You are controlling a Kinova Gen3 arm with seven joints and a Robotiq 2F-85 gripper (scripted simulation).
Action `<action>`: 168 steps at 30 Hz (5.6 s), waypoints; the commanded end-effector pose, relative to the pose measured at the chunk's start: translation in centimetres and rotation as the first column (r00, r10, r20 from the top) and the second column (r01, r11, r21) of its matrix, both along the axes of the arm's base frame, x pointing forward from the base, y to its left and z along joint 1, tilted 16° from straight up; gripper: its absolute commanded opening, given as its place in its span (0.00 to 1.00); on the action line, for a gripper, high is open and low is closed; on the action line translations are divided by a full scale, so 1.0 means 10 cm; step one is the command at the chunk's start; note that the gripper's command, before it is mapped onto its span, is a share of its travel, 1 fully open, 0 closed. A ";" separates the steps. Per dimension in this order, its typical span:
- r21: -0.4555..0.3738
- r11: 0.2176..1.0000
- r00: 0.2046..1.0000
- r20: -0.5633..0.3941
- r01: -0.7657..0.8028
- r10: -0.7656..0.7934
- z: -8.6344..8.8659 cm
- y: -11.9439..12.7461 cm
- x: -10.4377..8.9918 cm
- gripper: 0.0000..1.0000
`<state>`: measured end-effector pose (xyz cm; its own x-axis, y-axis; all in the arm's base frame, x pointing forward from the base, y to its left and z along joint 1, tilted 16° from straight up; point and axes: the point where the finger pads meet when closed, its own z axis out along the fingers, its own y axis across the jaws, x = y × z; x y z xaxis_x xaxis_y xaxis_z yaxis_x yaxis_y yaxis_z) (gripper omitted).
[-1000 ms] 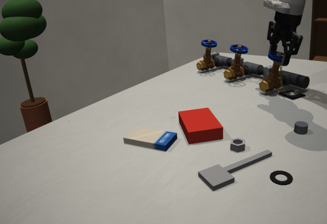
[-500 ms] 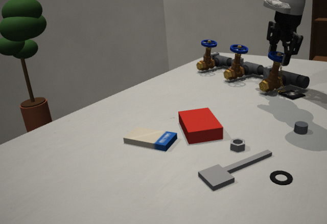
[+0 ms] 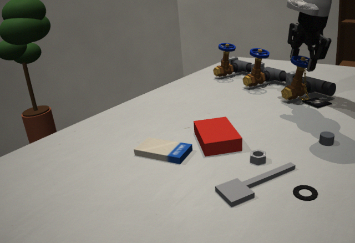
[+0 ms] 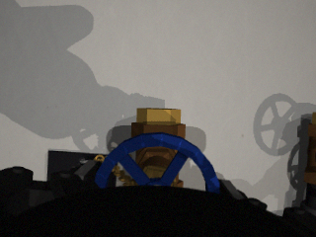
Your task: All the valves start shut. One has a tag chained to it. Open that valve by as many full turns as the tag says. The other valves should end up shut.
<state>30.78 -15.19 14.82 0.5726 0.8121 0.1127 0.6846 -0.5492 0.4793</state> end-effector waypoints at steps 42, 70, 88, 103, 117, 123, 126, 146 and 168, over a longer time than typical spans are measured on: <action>-0.309 0.444 0.540 -0.407 -0.841 0.737 0.00 0.00 0.00 0.71; -0.142 -0.418 -0.176 -0.753 -0.897 0.633 0.00 0.00 0.00 0.71; 0.035 -0.723 -0.429 -0.824 -0.689 0.369 0.00 0.00 0.00 0.71; 0.152 -0.843 -0.528 -0.831 -0.516 0.174 0.00 0.00 0.00 0.71; 0.187 -0.869 -0.550 -0.828 -0.458 0.112 0.00 0.00 0.00 0.71; 0.191 -0.871 -0.551 -0.827 -0.453 0.106 0.00 0.00 0.00 0.71; 0.191 -0.871 -0.552 -0.827 -0.452 0.104 0.00 0.00 0.00 0.71; 0.192 -0.872 -0.552 -0.827 -0.451 0.104 0.00 0.00 0.00 1.00; 0.180 -0.864 -0.546 -0.829 -0.470 0.124 0.00 0.00 0.00 1.00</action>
<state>30.77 -15.19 14.79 -0.7686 -0.5827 -0.2641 -0.4553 0.7882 -0.4141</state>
